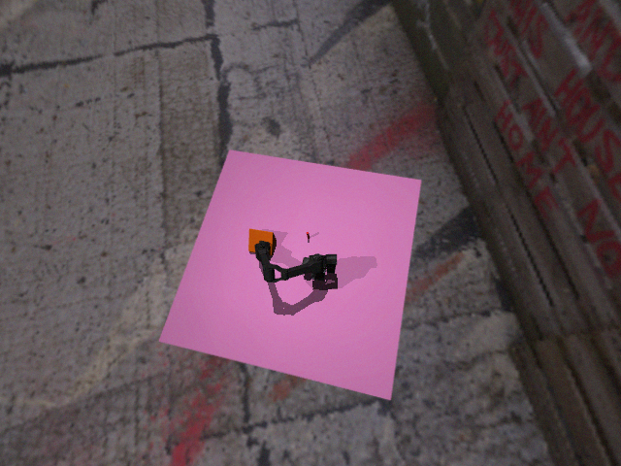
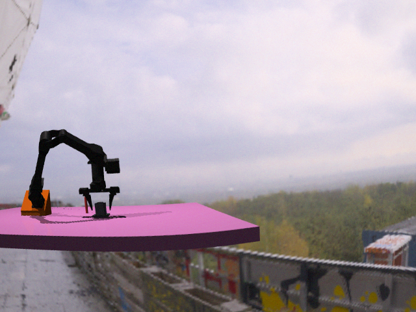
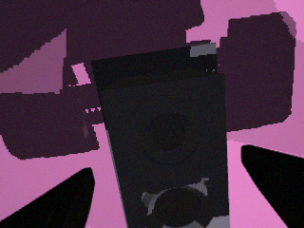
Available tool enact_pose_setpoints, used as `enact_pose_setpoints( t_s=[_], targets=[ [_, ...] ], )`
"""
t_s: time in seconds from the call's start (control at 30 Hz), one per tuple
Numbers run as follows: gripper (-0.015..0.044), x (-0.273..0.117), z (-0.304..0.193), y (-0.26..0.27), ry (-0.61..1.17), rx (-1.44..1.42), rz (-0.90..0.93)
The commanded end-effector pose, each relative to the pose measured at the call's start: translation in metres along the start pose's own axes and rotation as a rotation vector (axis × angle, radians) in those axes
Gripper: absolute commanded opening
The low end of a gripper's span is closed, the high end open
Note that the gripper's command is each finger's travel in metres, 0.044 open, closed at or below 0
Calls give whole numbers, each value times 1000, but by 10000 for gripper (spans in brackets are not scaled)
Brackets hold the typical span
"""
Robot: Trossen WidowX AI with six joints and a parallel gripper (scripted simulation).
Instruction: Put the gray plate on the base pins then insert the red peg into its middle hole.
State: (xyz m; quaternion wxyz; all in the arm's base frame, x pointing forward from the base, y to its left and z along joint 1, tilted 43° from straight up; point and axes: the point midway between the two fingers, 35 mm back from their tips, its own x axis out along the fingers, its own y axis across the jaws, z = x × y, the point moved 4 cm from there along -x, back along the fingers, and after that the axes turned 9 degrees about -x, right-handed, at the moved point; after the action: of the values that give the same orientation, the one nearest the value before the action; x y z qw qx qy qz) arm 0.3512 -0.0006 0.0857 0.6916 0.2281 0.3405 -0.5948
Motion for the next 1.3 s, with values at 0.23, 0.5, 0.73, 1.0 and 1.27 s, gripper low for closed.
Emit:
enact_pose_setpoints(
  t_s=[0.23, 0.5, 0.73, 1.0, 1.27],
  targets=[
    [440, -66, -2, 6, 5, -3, 1],
    [440, -118, -2, 4, -1, -6, -2],
    [440, -121, -67, -4, 19, -135, 6],
    [440, -117, -183, -58, 17, -390, 3],
    [440, -112, -202, -74, 10, -436, -2]
  ],
)
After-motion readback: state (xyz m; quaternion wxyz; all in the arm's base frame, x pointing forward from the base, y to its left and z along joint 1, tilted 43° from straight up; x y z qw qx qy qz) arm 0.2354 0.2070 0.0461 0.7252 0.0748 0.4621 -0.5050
